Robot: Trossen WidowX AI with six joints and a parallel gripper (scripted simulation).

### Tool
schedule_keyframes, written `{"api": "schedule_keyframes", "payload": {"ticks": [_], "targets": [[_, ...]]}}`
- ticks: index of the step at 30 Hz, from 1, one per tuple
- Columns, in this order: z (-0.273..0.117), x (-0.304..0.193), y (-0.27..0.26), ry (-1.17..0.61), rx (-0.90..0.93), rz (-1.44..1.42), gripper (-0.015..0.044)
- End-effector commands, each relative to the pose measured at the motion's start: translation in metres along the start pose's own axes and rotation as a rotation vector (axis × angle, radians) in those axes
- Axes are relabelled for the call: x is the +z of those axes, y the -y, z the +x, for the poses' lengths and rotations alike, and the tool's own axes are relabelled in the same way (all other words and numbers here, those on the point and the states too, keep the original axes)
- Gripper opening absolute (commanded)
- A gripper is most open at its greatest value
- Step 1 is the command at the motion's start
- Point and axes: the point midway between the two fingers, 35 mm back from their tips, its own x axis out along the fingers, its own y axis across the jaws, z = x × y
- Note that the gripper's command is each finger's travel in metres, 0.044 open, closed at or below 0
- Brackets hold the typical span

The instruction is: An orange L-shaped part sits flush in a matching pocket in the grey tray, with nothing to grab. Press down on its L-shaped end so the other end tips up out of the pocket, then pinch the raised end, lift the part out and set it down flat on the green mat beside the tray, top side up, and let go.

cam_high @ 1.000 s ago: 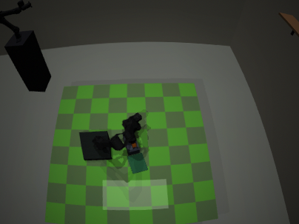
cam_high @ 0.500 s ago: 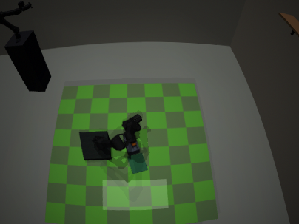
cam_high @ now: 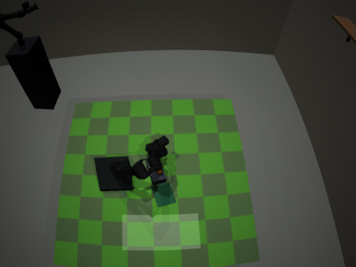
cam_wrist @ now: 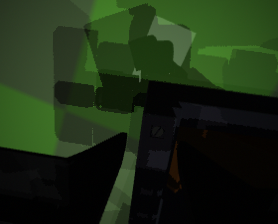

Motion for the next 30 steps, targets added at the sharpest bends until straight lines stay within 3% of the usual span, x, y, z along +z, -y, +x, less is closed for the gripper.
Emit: {"api": "schedule_keyframes", "payload": {"ticks": [1,10,17,30], "targets": [[-0.003,-0.001,-0.003,-0.004,-0.001,0.0,0.018],[-0.02,-0.001,-0.011,-0.011,-0.005,-0.007,0.018],[-0.103,-0.001,-0.001,-0.011,-0.003,-0.008,0.018],[-0.103,0.001,-0.002,0.001,-0.003,-0.015,0.018]]}}
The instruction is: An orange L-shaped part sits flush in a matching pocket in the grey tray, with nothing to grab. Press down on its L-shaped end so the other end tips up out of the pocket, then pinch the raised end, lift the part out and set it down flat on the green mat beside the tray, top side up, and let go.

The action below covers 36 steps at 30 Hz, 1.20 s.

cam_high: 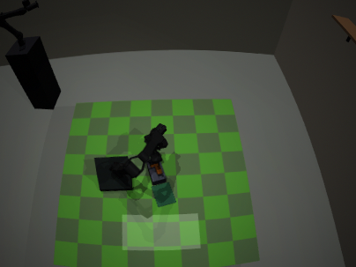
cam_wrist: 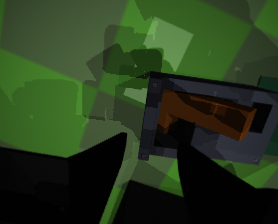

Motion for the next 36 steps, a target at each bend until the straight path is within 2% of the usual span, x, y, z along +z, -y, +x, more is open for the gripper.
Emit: {"api": "schedule_keyframes", "payload": {"ticks": [1,16,18,20,31,33,36], "targets": [[0.0,0.0,-0.001,0.002,0.0,-0.004,0.018],[0.0,0.0,-0.001,0.002,0.0,-0.004,0.018],[0.0,0.001,0.002,0.002,0.0,0.049,0.0233],[0.0,0.002,0.008,0.001,0.0,0.169,0.028],[-0.003,0.009,0.071,-0.006,-0.009,1.401,0.028],[-0.003,0.009,0.078,-0.005,-0.012,1.529,0.028],[-0.003,0.008,0.08,-0.005,-0.013,1.574,0.028]]}}
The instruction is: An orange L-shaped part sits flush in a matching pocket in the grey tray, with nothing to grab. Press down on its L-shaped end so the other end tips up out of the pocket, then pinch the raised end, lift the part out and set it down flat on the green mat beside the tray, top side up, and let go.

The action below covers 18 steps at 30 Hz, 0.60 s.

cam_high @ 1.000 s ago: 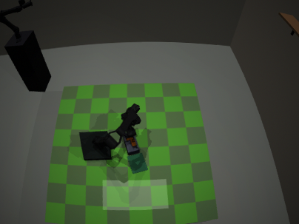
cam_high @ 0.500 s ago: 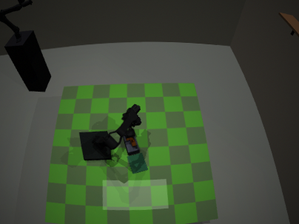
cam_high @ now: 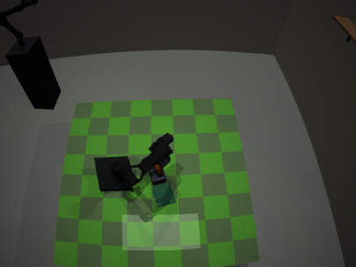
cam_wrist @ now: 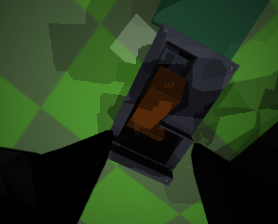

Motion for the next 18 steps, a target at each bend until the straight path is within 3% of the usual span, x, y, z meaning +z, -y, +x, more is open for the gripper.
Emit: {"api": "schedule_keyframes", "payload": {"ticks": [1,18], "targets": [[-0.005,0.02,0.006,0.004,0.013,0.34,0.028],[0.028,0.02,0.005,0.005,0.013,0.34,0.028]]}}
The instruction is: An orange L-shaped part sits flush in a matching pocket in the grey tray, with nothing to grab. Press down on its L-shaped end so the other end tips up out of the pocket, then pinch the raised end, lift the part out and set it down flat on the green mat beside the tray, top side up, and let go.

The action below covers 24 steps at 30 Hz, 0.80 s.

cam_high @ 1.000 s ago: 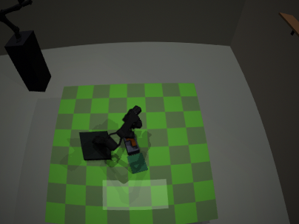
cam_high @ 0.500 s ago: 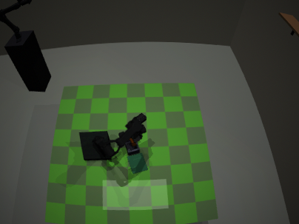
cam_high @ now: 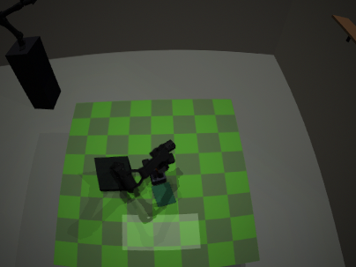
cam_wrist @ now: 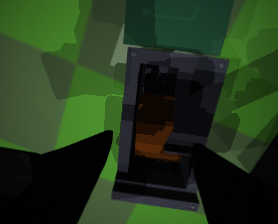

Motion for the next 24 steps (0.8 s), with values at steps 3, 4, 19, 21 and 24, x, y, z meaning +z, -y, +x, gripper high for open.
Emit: {"api": "schedule_keyframes", "payload": {"ticks": [3,4,19,21,24], "targets": [[0.007,-0.001,0.0,0.004,0.004,-0.009,0.028],[0.009,-0.001,-0.001,0.004,0.004,-0.009,0.028],[0.033,-0.001,-0.001,0.004,0.004,-0.009,0.028],[0.037,-0.001,-0.001,0.004,0.004,-0.009,0.028],[0.041,0.0,-0.001,0.005,0.004,-0.009,0.028]]}}
